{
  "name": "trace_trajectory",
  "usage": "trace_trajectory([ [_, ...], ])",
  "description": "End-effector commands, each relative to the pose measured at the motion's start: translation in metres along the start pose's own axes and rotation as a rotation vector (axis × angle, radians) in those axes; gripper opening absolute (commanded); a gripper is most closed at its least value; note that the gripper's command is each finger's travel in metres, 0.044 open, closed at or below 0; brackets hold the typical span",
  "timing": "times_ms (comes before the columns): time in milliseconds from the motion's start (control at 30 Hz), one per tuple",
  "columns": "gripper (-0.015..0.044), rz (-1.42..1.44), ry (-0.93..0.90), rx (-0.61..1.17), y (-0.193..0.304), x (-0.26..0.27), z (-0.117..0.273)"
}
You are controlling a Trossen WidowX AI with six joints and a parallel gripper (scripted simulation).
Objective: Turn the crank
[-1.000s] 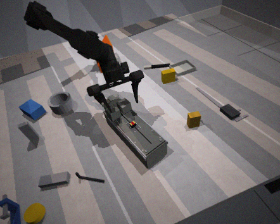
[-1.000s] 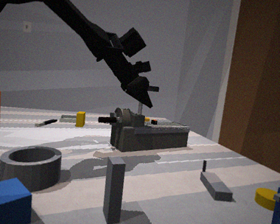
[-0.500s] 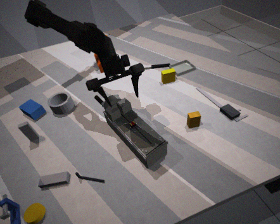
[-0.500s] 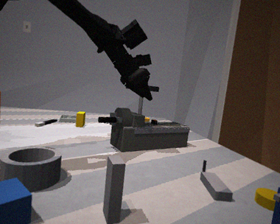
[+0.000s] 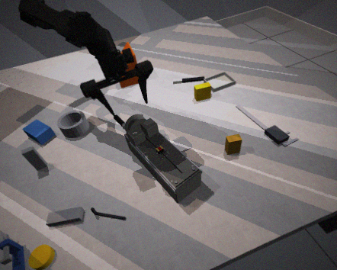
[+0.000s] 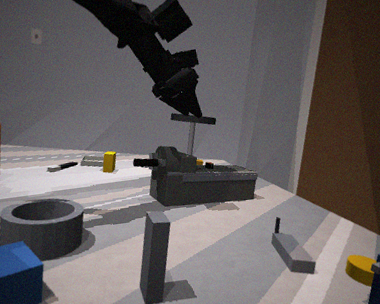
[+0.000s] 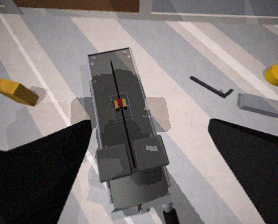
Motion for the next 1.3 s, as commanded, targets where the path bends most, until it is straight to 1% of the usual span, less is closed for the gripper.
trace_trajectory([
  [0, 0.044, 0.043, -0.032, 0.001, 0.011, -0.008, 0.01],
  [433, 0.044, 0.17, -0.126, -0.018, 0.059, -0.042, 0.051],
  [567, 0.044, 0.185, -0.137, -0.021, 0.066, -0.044, 0.055],
  [1033, 0.044, 0.186, -0.134, -0.022, 0.108, -0.05, 0.008],
  [1267, 0.044, 0.186, -0.134, -0.022, 0.114, -0.051, 0.002],
])
Point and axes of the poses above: the point midway between the two fingers, 35 mm back from their tips, its own z axis back along the fingers, its own x axis across the jaws, y = z × x, the point moved 5 cm from there along z, back along the fingers, and after that the axes turned 4 degrees about -z, right-handed, at the moved point
